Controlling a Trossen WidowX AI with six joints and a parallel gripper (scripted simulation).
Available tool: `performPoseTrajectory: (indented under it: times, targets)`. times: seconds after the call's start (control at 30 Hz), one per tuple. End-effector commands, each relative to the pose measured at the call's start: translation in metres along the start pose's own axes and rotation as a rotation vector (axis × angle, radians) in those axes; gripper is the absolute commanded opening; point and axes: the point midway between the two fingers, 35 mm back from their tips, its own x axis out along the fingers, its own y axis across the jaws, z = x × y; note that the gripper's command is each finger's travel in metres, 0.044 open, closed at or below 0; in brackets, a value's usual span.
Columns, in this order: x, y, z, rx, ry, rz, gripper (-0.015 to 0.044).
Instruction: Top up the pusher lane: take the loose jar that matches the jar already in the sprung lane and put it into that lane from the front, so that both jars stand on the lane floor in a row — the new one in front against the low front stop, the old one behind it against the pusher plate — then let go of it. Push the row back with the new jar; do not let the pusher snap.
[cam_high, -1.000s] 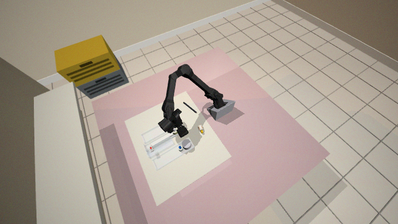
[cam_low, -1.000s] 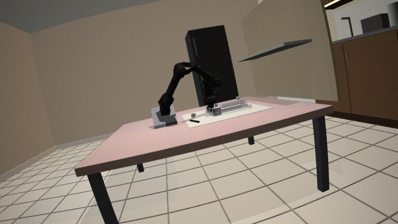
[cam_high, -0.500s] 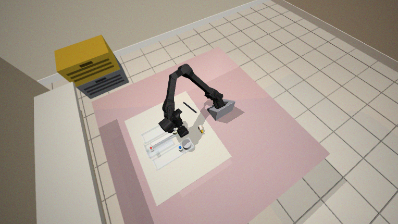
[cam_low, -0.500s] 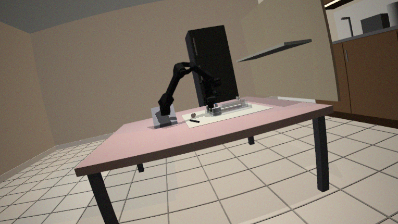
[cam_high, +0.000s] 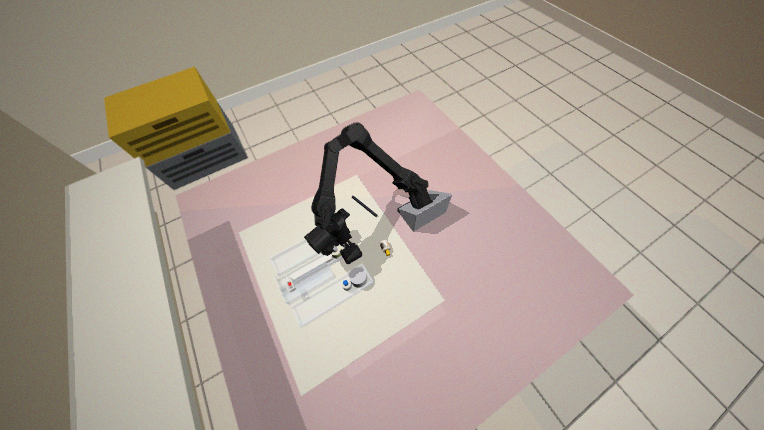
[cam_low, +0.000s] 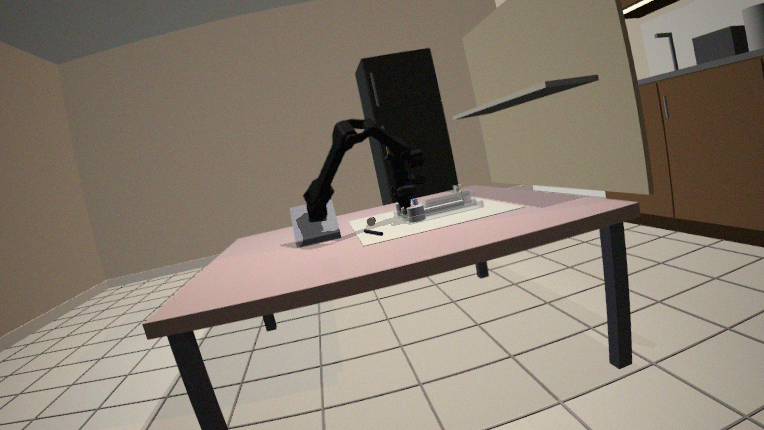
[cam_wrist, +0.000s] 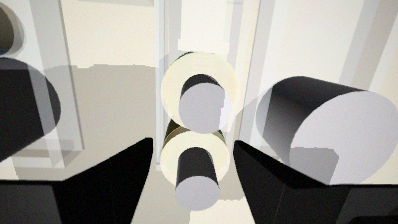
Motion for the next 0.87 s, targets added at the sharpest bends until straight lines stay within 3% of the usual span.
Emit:
performPoseTrajectory:
  times: [0.0, 0.43, 0.83]
  targets:
    - [-0.002, 0.0, 0.0, 0.003, 0.0, -0.001, 0.0281]
    - [-0.02, 0.0, -0.003, 0.003, 0.0, 0.0, 0.0281]
    - [-0.022, 0.001, -0.043, 0.001, 0.002, 0.001, 0.0281]
